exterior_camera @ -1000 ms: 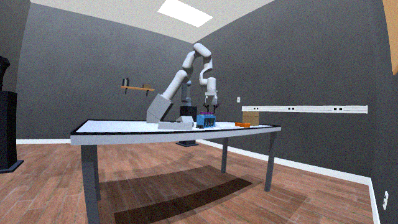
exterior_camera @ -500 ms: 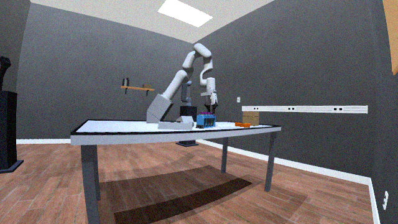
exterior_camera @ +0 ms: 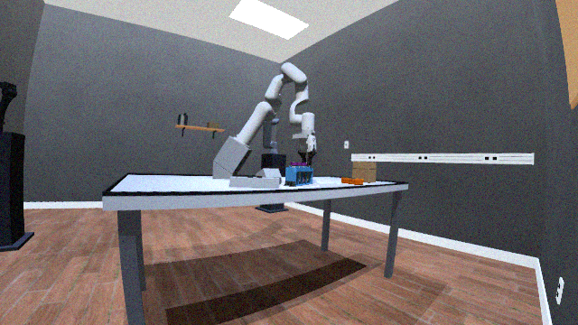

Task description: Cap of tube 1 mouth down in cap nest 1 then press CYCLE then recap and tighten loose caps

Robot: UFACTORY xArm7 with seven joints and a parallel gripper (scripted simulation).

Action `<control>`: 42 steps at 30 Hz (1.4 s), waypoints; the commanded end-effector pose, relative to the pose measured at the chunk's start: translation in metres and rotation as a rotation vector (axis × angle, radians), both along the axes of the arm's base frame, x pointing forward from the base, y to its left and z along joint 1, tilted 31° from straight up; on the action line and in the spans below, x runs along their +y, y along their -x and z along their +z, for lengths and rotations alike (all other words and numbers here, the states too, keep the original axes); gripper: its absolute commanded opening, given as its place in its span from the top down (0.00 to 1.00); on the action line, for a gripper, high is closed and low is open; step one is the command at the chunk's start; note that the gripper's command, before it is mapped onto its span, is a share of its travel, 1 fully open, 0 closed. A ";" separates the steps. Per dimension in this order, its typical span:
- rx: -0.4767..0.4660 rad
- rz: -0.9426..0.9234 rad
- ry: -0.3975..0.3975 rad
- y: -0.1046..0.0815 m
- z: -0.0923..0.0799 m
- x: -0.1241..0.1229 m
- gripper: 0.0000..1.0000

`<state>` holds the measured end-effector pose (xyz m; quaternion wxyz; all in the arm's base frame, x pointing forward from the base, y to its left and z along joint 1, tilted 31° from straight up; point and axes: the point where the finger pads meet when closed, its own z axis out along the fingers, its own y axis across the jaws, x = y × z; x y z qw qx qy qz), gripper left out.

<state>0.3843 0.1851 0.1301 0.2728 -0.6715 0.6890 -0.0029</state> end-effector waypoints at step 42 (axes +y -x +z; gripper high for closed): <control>-0.094 0.221 0.101 0.000 0.004 -0.002 0.54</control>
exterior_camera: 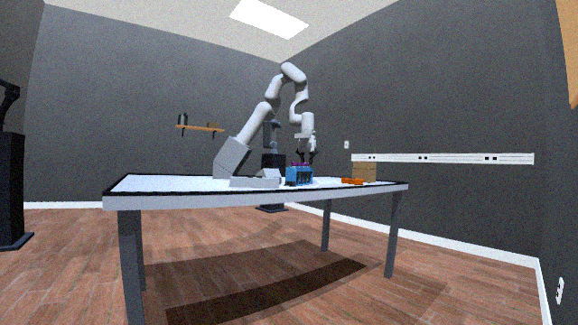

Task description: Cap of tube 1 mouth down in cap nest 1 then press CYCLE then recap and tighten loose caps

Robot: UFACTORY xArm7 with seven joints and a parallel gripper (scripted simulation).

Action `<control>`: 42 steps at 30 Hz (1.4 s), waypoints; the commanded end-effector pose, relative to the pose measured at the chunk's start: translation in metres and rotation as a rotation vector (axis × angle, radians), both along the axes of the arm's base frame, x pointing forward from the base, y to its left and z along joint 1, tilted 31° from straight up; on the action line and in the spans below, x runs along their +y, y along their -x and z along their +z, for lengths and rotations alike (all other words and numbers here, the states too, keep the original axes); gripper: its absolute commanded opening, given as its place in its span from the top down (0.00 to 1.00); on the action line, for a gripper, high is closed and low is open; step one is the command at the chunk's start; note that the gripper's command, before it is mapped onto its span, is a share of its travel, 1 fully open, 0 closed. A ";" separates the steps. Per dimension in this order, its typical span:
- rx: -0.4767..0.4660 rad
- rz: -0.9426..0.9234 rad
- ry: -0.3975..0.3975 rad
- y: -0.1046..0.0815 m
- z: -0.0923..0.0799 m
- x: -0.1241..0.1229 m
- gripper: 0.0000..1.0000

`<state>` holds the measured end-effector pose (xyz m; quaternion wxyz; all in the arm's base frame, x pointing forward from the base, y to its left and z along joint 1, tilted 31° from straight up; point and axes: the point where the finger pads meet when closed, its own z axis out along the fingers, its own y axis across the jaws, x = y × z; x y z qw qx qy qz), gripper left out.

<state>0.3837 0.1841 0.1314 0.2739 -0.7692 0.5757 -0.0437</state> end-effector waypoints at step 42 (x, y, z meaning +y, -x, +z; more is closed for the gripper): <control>0.022 -0.045 -0.008 0.014 0.036 -0.015 1.00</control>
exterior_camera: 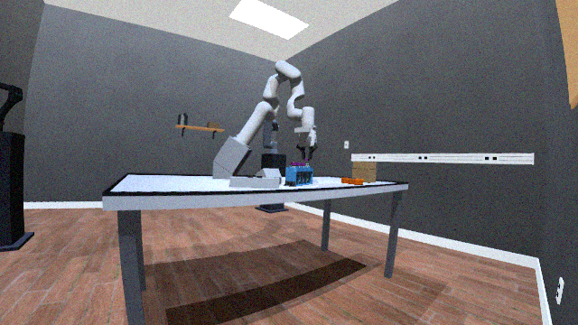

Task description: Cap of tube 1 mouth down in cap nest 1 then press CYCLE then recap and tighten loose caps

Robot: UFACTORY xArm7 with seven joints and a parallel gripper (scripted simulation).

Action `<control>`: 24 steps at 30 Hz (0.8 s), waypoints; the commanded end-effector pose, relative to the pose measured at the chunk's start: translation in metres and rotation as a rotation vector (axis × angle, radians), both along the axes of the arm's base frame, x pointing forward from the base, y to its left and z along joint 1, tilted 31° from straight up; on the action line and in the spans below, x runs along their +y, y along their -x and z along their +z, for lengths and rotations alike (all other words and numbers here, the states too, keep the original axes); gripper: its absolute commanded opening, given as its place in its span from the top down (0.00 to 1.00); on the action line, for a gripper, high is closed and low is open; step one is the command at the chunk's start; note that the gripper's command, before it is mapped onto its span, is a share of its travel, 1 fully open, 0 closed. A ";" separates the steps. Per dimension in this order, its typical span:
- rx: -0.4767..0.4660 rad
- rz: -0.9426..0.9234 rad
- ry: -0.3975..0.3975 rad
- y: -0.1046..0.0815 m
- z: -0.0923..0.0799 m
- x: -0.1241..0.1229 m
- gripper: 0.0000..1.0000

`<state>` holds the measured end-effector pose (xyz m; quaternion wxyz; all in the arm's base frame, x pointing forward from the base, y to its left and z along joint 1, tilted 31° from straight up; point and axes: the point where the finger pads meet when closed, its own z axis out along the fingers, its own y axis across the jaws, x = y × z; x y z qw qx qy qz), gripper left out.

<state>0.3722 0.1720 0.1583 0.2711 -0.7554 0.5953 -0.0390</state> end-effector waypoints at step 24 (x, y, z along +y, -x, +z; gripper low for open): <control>-0.289 0.685 0.310 -0.015 -0.025 -0.104 1.00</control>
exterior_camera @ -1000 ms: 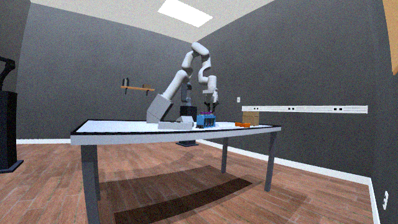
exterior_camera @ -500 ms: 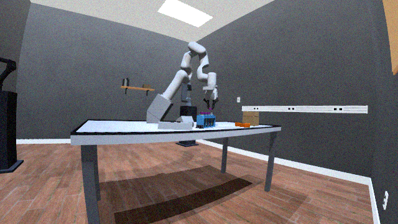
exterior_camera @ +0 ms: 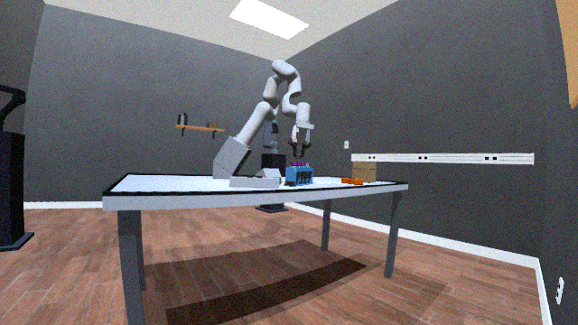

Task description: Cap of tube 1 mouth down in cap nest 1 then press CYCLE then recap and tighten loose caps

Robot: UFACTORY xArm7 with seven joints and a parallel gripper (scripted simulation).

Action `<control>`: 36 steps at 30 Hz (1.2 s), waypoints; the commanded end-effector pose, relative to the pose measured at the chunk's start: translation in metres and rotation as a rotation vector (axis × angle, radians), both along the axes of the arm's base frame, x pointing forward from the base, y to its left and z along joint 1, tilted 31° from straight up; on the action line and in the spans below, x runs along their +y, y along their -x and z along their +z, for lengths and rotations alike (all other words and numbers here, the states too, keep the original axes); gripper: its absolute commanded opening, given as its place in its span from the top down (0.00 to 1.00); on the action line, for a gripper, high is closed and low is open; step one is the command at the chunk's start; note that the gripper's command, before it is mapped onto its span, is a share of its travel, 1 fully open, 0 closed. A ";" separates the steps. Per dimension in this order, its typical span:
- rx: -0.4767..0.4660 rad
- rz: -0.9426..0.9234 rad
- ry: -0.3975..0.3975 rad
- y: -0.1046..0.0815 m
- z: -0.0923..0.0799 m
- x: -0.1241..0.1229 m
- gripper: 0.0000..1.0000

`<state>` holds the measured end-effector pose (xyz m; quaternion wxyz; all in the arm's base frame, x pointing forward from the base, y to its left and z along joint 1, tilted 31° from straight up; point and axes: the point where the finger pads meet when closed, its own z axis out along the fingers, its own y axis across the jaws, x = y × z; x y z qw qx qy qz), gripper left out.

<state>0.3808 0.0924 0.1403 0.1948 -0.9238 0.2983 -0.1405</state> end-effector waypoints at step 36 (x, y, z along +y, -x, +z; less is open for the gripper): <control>-0.041 0.097 -0.052 -0.041 -0.074 -0.219 1.00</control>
